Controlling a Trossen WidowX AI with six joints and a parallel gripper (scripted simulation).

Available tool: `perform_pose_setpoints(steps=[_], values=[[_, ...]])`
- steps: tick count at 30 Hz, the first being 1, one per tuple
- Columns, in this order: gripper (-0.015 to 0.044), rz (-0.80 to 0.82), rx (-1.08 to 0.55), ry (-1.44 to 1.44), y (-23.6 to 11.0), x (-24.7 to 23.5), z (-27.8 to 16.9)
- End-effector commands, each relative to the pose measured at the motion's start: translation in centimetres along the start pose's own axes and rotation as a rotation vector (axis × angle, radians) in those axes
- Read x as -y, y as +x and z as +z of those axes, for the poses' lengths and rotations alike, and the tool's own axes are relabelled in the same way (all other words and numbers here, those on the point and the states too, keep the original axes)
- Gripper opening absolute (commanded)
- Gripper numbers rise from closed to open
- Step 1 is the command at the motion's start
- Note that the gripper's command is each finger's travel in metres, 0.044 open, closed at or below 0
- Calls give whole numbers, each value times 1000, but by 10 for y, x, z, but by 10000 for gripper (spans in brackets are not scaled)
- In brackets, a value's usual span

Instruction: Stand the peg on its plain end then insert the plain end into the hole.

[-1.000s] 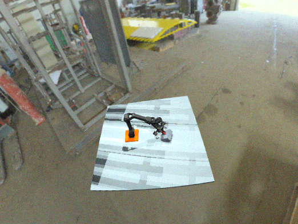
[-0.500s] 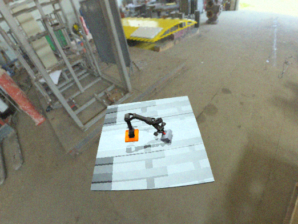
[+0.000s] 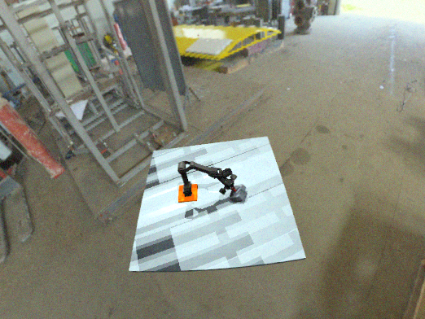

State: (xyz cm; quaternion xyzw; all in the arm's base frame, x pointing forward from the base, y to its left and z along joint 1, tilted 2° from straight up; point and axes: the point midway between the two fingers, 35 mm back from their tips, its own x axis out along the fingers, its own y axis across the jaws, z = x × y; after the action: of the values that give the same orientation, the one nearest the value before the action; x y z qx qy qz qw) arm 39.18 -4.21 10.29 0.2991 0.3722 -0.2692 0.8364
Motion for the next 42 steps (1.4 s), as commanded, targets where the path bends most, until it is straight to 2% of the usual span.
perform_pose_setpoints(steps=[1,4,21,42], values=[[0,0,0,0,0,0,0],[0,0,0,0,0,0,0],[440,0,0,0,-4,-1,0],[440,2,-2,-2,-39,-3,1]])
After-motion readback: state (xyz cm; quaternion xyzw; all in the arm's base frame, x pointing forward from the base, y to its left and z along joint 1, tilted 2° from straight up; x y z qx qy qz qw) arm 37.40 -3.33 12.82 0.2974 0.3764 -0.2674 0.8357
